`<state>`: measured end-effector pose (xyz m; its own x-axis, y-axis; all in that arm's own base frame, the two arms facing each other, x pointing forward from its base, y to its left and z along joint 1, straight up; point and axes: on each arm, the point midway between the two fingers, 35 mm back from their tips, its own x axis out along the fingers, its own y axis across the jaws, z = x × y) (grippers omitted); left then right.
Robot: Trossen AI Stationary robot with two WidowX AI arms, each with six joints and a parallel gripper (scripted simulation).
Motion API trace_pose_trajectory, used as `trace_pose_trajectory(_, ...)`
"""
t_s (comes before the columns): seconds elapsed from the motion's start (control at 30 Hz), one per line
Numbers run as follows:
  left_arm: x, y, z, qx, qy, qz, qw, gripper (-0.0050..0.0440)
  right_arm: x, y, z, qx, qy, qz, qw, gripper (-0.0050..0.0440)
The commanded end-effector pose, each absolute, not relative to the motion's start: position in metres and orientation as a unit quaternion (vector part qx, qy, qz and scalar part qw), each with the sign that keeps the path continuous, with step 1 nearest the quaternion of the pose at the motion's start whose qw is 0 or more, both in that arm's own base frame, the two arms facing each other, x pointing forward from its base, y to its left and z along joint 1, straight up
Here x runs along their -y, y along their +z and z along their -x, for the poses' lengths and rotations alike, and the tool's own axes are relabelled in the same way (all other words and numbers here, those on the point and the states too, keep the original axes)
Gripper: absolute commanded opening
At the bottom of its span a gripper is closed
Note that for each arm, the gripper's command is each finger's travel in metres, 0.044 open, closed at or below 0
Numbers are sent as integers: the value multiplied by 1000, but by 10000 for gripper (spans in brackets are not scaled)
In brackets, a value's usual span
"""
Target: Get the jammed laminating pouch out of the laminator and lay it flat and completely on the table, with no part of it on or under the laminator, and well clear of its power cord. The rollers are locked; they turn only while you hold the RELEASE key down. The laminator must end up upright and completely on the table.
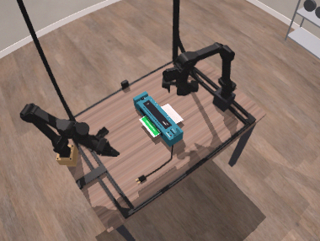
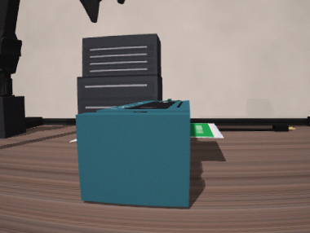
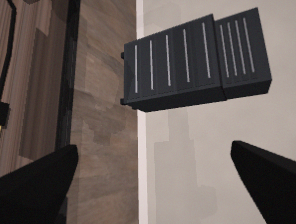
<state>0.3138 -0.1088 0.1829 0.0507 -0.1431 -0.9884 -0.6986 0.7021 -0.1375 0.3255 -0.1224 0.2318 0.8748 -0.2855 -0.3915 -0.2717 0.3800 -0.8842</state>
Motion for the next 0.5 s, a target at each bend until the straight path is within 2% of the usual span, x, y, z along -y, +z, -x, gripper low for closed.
trace_pose_trajectory(0.0, 121, 177, -292, -668, 175, 274, 669, 440, 121, 240, -322, -242, -11, 560, 792, 440)
trace_pose_trajectory(0.27, 141, 126, -205, -698, 48, 78, 710, 440, 107, 244, -287, -220, -29, 568, 792, 440)
trace_pose_trajectory(0.47, 141, 126, -205, -698, 44, 73, 711, 440, 107, 244, -287, -220, -29, 568, 792, 440)
